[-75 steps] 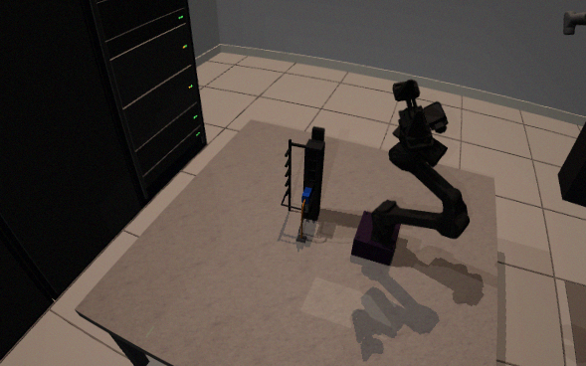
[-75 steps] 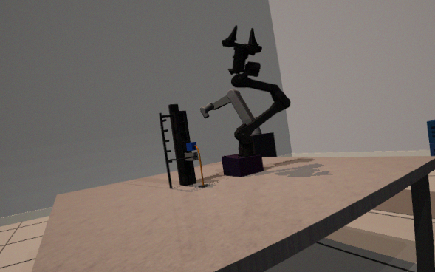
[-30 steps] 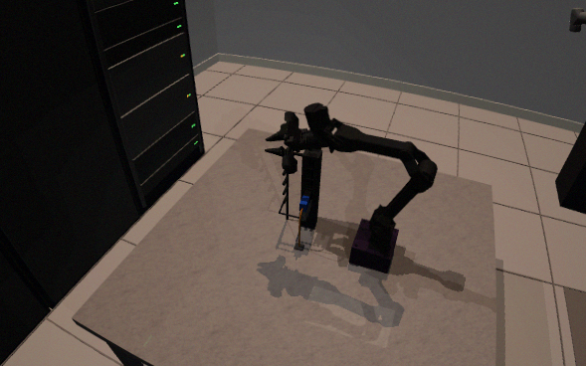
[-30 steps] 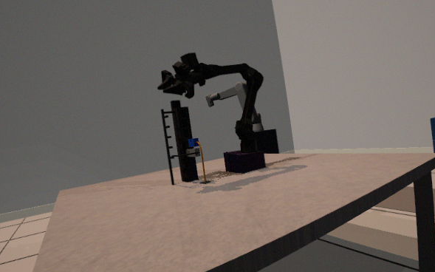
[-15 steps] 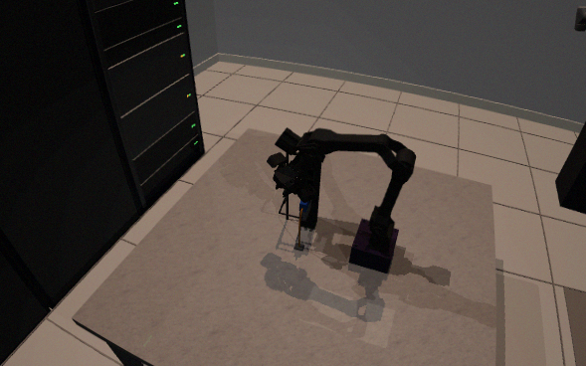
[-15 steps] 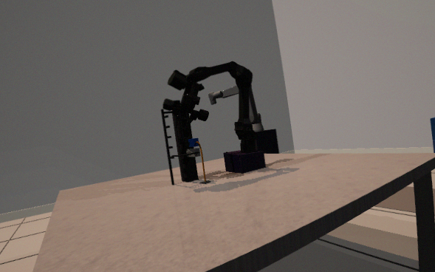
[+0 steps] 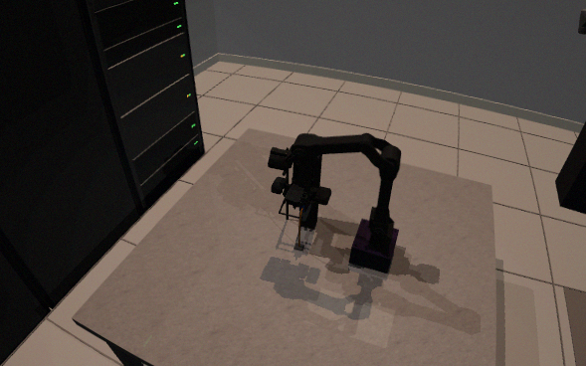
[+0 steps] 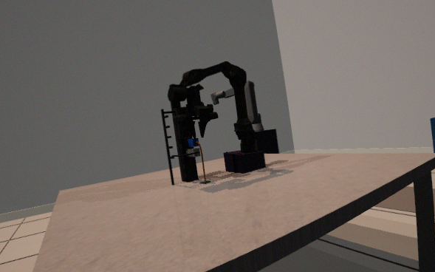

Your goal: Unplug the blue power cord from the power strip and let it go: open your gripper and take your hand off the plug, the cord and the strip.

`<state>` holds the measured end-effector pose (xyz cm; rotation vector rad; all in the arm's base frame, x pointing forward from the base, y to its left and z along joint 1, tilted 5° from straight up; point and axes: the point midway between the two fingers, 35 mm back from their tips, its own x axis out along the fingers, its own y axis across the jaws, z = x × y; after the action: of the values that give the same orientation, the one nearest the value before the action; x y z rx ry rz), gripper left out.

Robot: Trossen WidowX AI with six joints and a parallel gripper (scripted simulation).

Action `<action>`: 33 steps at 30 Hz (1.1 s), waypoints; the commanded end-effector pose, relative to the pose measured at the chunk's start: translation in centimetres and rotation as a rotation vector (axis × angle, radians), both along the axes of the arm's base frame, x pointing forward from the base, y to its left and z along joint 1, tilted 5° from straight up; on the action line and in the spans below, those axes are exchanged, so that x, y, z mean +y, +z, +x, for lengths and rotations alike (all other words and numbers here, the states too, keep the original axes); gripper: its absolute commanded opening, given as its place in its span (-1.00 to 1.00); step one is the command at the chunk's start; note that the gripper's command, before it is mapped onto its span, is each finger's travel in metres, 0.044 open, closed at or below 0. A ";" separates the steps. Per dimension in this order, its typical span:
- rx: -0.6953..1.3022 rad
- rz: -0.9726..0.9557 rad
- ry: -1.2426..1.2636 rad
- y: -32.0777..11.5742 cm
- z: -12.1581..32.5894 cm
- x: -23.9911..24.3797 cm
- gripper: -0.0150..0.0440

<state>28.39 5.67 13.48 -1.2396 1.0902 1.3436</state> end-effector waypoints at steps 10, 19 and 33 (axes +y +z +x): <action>0.009 -0.008 0.023 0.1 0.1 -0.8 0.05; 0.009 -0.010 0.023 -0.1 0.4 -2.3 0.05; 0.009 -0.011 0.023 -0.2 0.5 -4.0 0.05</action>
<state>28.89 2.04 13.27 -1.2526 1.0940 1.3621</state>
